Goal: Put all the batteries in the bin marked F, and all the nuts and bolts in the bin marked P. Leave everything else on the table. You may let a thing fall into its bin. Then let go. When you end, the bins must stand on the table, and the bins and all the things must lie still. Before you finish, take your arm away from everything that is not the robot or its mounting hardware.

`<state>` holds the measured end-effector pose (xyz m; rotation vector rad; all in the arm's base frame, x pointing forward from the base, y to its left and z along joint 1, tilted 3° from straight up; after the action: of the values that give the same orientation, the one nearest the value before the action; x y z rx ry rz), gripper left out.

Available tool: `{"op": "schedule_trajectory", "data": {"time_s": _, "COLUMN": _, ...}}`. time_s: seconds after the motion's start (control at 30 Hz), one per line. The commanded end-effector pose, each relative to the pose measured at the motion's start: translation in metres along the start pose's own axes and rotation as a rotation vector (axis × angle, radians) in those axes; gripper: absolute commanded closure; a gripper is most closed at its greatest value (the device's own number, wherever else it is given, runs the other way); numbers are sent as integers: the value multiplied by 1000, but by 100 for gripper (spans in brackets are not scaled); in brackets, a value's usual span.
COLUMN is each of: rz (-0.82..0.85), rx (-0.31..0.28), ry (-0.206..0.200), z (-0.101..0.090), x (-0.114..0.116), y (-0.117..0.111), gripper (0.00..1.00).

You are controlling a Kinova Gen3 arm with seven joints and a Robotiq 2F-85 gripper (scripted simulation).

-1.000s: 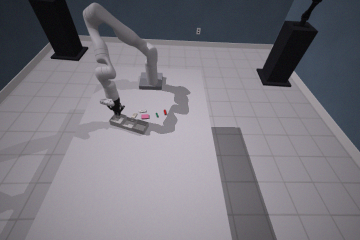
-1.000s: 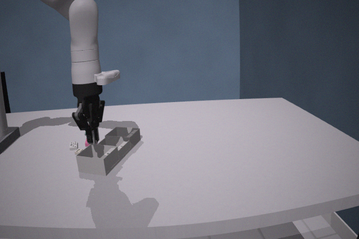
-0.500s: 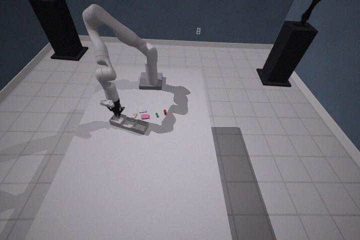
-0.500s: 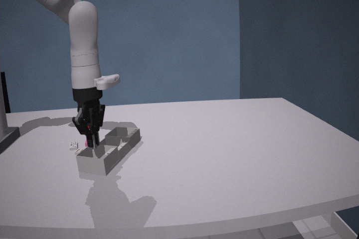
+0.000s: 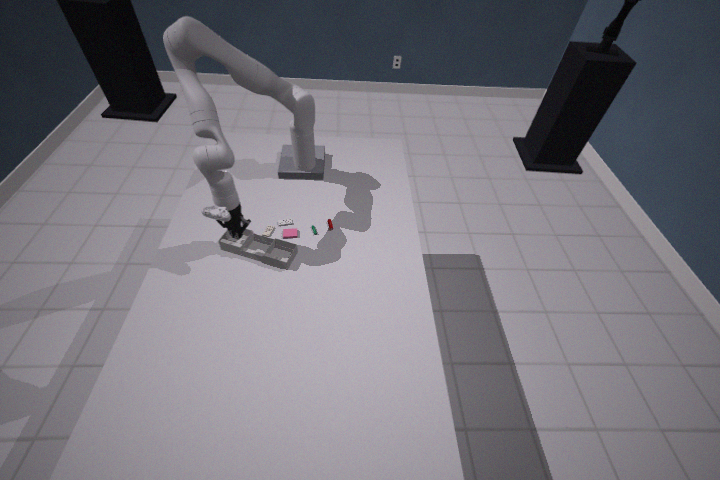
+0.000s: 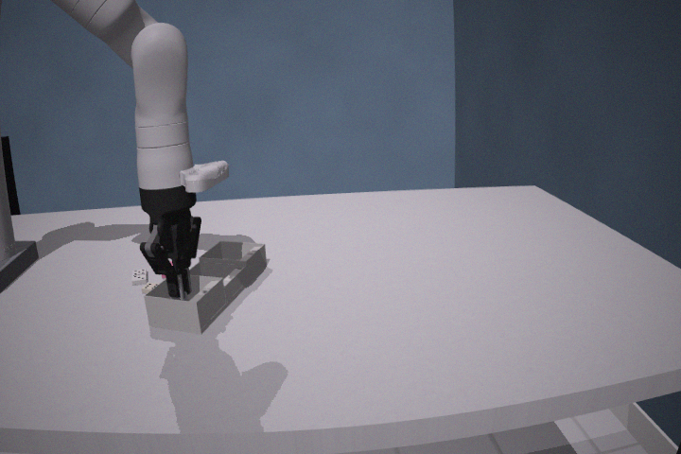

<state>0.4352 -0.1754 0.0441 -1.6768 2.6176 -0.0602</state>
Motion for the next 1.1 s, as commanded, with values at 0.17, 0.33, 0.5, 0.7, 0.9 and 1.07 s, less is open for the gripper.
{"op": "schedule_trajectory", "data": {"time_s": 0.17, "rz": -3, "rx": -5, "ry": -2, "z": 14, "x": -2, "y": 2, "gripper": 87}}
{"op": "schedule_trajectory", "data": {"time_s": 0.33, "rz": -3, "rx": -5, "ry": -2, "z": 14, "x": -2, "y": 2, "gripper": 87}}
{"op": "schedule_trajectory", "data": {"time_s": 0.5, "rz": -3, "rx": -5, "ry": -2, "z": 14, "x": -2, "y": 2, "gripper": 87}}
{"op": "schedule_trajectory", "data": {"time_s": 0.7, "rz": -3, "rx": -5, "ry": -2, "z": 14, "x": -2, "y": 2, "gripper": 67}}
{"op": "schedule_trajectory", "data": {"time_s": 0.9, "rz": -3, "rx": -4, "ry": -2, "z": 14, "x": -2, "y": 2, "gripper": 67}}
{"op": "schedule_trajectory", "data": {"time_s": 1.07, "rz": -3, "rx": -4, "ry": -2, "z": 14, "x": -2, "y": 2, "gripper": 67}}
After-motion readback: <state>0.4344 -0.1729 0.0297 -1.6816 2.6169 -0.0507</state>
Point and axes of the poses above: the point where the finger pads meet when closed, its own z axis out along the fingers, its own x axis across the jaws, y = z × x, the point moved 1 cm from there along -z, back along the fingers, and after that the axes turned 9 degrees about z, right-handed, at the moved point
